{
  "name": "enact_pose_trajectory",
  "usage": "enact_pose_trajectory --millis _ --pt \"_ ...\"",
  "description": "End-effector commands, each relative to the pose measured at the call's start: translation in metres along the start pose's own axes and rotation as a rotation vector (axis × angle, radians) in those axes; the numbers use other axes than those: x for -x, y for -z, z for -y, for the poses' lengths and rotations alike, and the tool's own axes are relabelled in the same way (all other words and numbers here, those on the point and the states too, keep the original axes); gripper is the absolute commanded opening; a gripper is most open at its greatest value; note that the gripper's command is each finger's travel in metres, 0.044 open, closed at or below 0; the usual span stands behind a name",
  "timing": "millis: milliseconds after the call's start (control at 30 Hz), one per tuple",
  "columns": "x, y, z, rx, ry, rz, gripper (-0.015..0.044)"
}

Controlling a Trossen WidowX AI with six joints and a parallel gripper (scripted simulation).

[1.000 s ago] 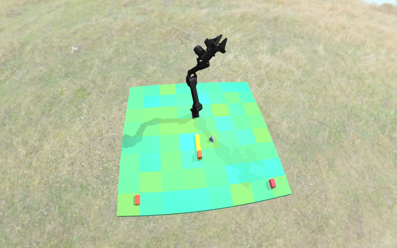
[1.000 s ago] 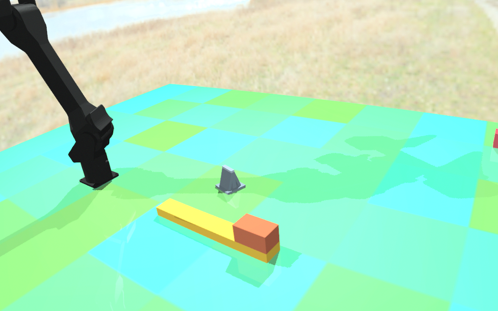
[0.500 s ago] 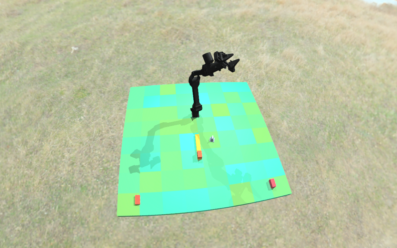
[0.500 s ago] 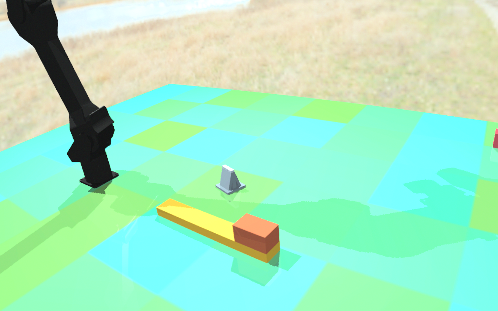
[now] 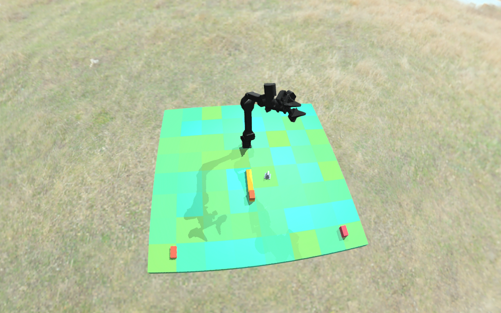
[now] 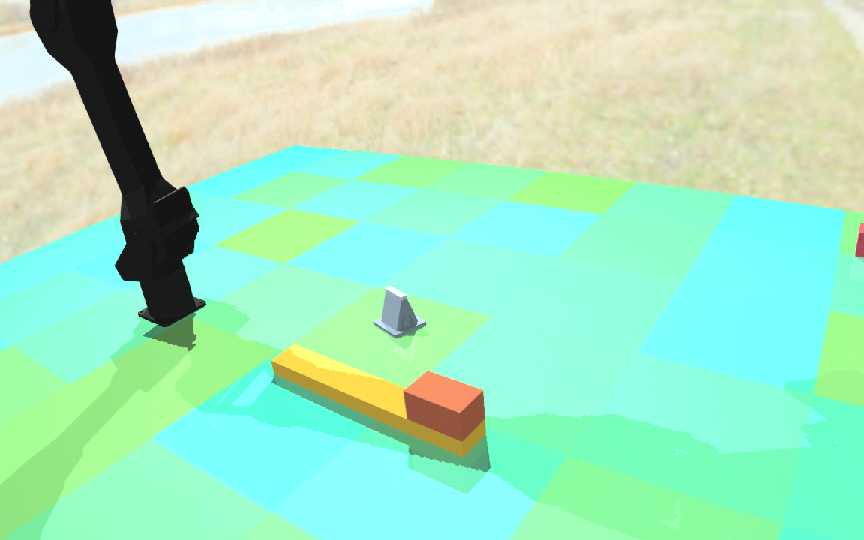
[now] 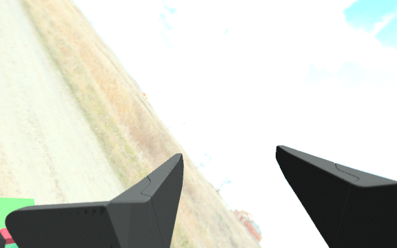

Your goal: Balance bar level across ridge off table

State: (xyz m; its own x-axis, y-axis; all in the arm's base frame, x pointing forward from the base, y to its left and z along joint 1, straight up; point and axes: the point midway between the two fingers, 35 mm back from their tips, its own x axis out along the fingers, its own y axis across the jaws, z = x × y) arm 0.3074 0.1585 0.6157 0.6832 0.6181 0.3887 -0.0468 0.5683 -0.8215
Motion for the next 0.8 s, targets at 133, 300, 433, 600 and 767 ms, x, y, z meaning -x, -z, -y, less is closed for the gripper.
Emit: enact_pose_trajectory --millis 133,300,433,600,767 --pt "-0.006 0.078 -0.045 0.154 -0.155 -0.218 0.0315" --pt "-0.002 0.114 -0.068 0.260 -0.261 -0.308 0.0315" --pt "0.005 0.142 -0.087 0.342 -0.355 -0.370 0.0315" --pt "0.017 0.173 -0.109 0.439 -0.483 -0.428 0.0315" --pt "0.032 0.201 -0.131 0.529 -0.621 -0.467 0.0315"
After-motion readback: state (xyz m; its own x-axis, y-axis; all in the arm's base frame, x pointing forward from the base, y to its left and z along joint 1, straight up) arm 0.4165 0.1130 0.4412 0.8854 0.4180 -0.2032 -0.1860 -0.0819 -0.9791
